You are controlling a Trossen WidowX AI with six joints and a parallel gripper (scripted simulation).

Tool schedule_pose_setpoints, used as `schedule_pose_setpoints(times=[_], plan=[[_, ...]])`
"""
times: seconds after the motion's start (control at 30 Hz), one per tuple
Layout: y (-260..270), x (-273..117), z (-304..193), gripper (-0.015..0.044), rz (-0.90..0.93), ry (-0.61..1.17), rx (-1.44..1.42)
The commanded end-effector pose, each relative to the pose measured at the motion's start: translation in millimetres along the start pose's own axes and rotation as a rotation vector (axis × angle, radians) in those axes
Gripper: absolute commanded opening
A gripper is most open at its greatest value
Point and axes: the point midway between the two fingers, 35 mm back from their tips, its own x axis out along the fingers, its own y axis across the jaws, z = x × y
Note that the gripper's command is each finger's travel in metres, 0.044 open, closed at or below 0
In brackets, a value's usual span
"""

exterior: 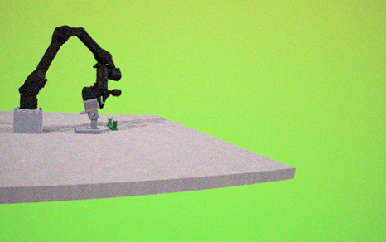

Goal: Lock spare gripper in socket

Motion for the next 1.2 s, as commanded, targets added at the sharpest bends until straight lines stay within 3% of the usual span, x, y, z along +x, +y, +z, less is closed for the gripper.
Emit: schedule_pose_setpoints(times=[0.0,0.57,0.9,1.17], plan=[[13,-2,-1,0.0000,-0.001,-0.004,0.004],[55,-4,-5,0.0000,0.003,-0.005,0.002],[55,40,7,0.0000,0.006,-0.008,0.001],[56,48,7,0.0000,0.005,-0.009,0.003]])
